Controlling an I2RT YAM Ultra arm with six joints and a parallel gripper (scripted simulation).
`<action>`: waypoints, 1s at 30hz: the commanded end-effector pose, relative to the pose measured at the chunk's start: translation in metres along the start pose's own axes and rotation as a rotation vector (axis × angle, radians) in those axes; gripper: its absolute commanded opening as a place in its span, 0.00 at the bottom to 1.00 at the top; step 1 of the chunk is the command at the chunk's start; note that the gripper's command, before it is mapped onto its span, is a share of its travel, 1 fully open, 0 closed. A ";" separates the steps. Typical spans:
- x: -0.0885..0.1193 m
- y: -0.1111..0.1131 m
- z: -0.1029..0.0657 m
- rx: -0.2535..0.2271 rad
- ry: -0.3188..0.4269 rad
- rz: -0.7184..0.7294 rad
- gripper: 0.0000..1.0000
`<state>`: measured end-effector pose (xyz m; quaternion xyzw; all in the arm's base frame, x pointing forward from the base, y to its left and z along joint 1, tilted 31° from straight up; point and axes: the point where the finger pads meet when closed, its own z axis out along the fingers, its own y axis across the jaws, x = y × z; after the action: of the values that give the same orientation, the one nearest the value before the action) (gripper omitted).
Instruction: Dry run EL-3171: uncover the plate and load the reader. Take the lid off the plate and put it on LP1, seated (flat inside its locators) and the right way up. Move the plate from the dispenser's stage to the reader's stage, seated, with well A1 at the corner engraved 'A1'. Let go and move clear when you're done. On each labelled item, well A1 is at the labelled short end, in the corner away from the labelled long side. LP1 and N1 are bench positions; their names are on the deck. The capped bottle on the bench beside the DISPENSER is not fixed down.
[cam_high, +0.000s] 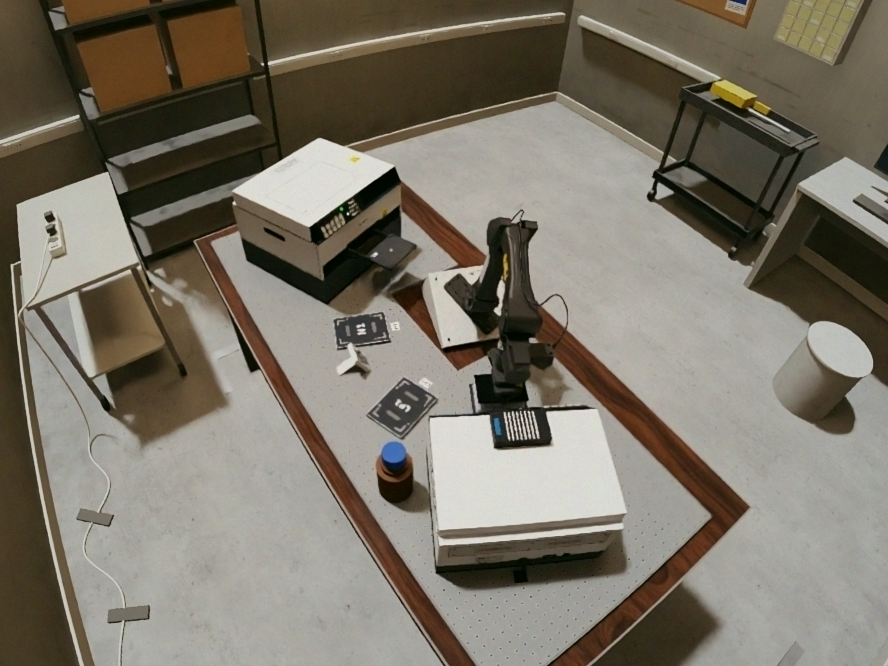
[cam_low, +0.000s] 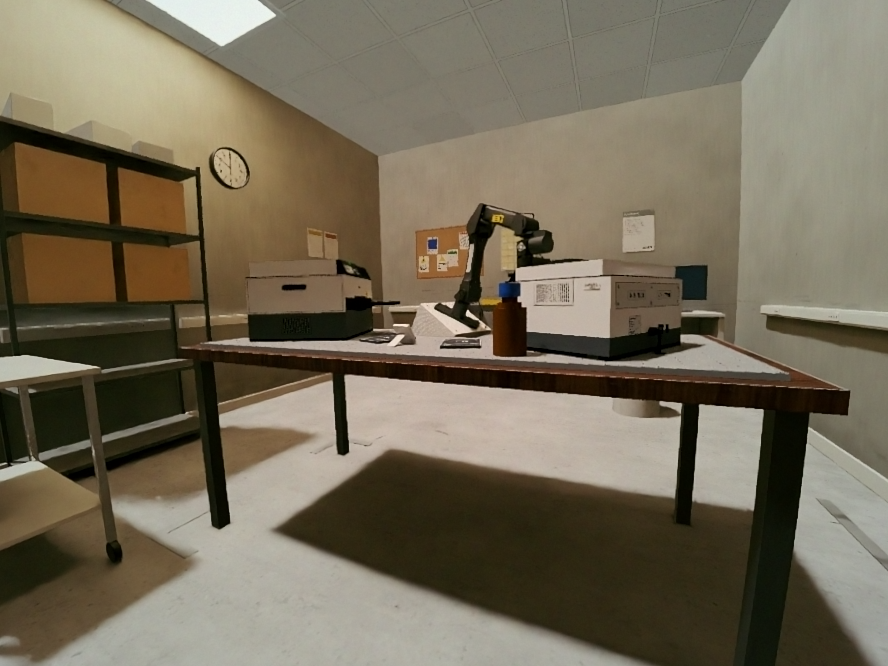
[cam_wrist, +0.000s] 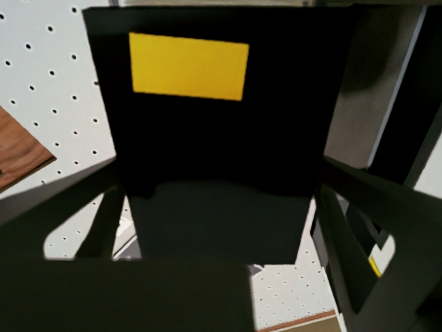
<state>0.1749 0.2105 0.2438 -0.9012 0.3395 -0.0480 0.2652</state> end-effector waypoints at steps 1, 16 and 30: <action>-0.002 -0.003 -0.019 0.024 -0.013 -0.006 0.85; -0.003 -0.004 -0.039 0.051 -0.012 -0.008 0.85; -0.002 0.000 -0.050 0.011 -0.014 -0.005 0.85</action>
<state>0.1654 0.1945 0.2727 -0.9016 0.3399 -0.0472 0.2636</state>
